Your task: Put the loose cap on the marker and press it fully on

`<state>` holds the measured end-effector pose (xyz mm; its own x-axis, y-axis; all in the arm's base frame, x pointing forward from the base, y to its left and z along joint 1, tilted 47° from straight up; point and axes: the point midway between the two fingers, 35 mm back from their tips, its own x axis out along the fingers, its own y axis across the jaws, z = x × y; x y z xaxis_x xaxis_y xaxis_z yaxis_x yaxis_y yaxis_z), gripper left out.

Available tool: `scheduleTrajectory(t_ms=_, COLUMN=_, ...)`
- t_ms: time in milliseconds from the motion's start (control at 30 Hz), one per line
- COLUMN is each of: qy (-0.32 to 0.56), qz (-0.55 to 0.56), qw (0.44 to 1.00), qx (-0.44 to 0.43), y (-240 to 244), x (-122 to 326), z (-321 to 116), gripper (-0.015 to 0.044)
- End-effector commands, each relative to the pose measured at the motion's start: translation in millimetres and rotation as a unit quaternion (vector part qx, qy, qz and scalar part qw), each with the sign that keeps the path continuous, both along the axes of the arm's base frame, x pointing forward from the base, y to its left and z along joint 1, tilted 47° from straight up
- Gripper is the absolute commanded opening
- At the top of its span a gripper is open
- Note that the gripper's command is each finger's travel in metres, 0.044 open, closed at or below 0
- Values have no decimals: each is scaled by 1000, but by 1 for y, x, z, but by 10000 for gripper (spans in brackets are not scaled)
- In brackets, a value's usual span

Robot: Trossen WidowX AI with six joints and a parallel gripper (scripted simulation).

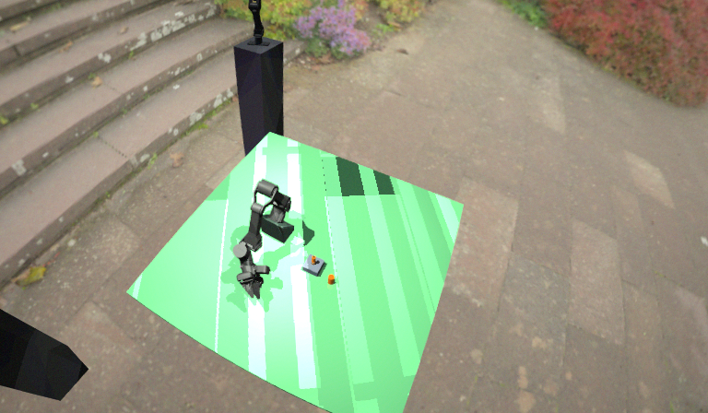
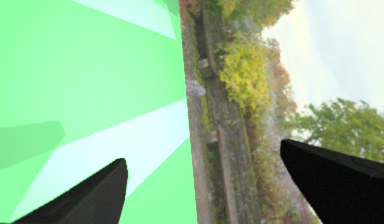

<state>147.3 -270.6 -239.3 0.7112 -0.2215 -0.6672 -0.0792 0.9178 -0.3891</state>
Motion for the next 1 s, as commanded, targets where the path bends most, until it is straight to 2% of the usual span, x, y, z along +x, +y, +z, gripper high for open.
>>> scheduleTrajectory(t_ms=0, qy=0, qz=0, qw=1000, qx=3, y=0, x=1, z=0, gripper=374)
scheduleTrajectory(t_ms=167, qy=3, qz=-3, qw=995, qx=103, y=-4, x=34, z=-3, gripper=243)
scheduleTrajectory(t_ms=200, qy=7, qz=-5, qw=991, qx=134, y=-4, x=44, z=-3, gripper=237)
scheduleTrajectory(t_ms=433, qy=73, qz=-31, qw=944, qx=320, y=14, x=115, z=19, gripper=237)
scheduleTrajectory(t_ms=967, qy=218, qz=-95, qw=836, qx=494, y=65, x=182, z=79, gripper=237)
